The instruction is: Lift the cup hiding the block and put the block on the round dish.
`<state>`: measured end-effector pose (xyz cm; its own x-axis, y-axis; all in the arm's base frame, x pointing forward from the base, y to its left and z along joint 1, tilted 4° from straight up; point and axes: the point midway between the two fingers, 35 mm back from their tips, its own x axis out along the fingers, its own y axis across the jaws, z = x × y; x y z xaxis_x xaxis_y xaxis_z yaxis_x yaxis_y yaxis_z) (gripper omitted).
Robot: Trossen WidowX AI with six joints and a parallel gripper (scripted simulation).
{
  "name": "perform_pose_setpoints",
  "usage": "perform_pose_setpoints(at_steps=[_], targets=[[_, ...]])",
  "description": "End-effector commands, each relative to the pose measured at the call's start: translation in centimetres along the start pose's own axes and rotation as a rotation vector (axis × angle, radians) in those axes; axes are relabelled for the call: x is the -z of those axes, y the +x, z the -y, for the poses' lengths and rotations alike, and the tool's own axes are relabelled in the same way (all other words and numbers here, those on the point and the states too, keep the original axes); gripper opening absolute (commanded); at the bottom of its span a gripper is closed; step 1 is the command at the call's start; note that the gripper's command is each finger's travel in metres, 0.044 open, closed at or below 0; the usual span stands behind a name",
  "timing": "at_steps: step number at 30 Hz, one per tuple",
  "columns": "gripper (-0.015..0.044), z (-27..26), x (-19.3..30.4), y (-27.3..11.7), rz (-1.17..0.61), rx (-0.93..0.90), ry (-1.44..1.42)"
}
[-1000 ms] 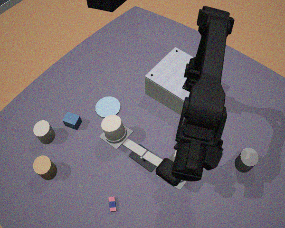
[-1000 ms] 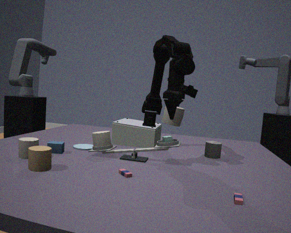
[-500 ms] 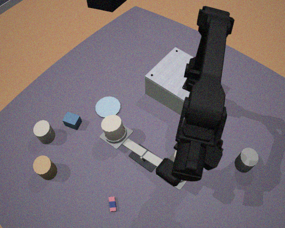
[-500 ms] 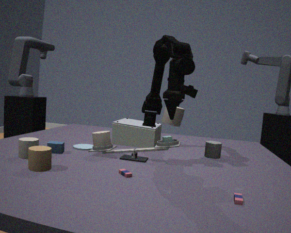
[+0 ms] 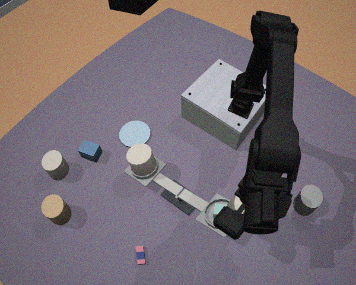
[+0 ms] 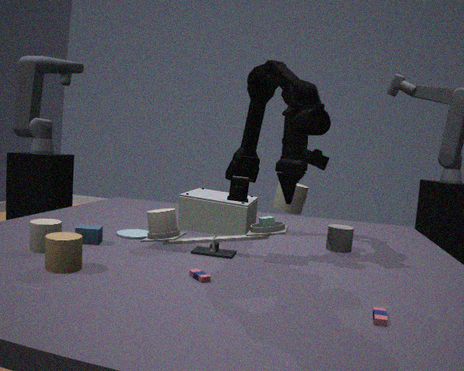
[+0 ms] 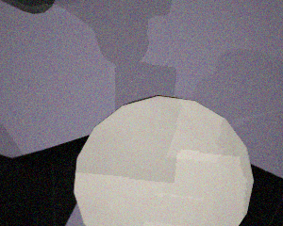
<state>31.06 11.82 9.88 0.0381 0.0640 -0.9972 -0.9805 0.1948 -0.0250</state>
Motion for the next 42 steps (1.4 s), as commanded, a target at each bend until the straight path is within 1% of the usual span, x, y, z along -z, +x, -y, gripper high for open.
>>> perform_pose_setpoints(at_steps=[1, 9, 14, 21, 37, 42], targets=[[0.0, -1.8, -2.4, 2.0, 0.003, 0.004, -0.003], [0.0, -6.3, -6.3, 6.1, 0.012, 0.005, -0.005], [0.0, -6.4, -6.5, 6.8, 0.012, 0.005, -0.005], [0.0, -6.4, -6.5, 10.0, 0.012, 0.005, -0.005], [0.0, -6.4, -6.5, 12.0, 0.012, 0.004, -0.005], [0.0131, -6.5, -6.4, 11.6, 0.007, -0.003, -0.009]])
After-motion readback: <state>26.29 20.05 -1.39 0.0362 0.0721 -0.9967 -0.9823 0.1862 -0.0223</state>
